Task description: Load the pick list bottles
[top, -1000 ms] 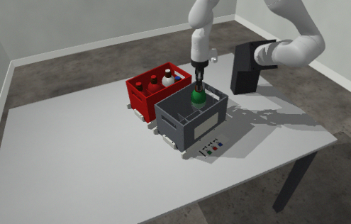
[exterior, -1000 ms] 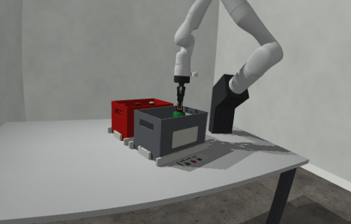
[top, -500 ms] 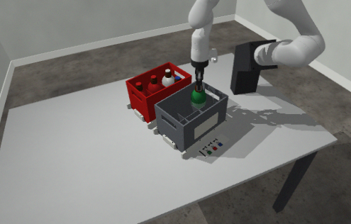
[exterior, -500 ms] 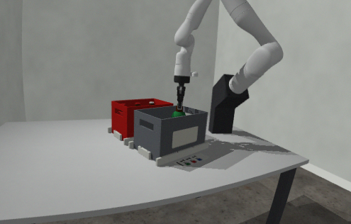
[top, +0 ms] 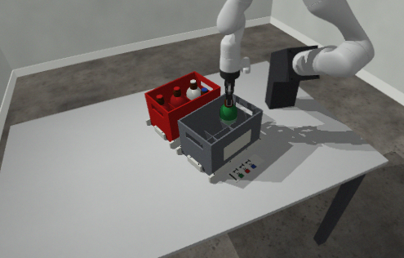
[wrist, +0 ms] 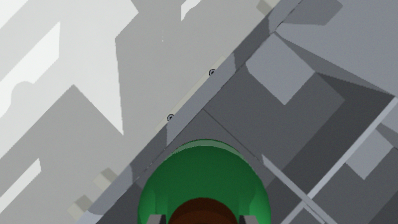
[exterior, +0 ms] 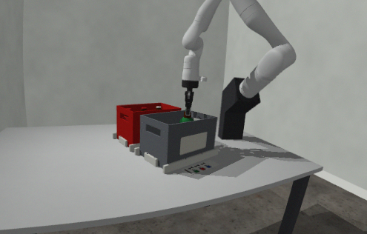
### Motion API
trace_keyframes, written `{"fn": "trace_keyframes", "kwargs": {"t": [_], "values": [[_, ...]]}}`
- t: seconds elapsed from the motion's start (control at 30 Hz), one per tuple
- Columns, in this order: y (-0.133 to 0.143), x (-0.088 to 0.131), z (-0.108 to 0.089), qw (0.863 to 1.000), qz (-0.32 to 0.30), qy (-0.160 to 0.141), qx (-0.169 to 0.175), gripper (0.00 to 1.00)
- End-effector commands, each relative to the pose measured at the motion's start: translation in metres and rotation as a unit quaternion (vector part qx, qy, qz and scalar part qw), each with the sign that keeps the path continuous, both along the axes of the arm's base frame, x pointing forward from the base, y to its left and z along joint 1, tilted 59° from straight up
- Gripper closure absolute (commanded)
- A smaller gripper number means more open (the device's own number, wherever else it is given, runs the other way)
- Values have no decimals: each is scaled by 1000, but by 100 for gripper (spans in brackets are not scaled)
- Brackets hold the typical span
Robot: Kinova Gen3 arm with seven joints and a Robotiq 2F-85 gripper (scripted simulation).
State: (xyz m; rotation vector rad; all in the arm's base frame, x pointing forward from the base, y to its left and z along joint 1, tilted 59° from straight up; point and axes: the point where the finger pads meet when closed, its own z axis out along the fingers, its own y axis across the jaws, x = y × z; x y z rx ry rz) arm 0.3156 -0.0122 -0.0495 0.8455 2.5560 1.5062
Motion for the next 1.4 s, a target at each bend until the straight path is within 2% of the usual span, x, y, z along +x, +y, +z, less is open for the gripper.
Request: {"fn": "trace_keyframes", "kwargs": {"t": [0.0,1.37], "values": [[0,1,-1,1000,-1,0,-1,90],[14,6,-10,1000,-1,0,-1,90]]}}
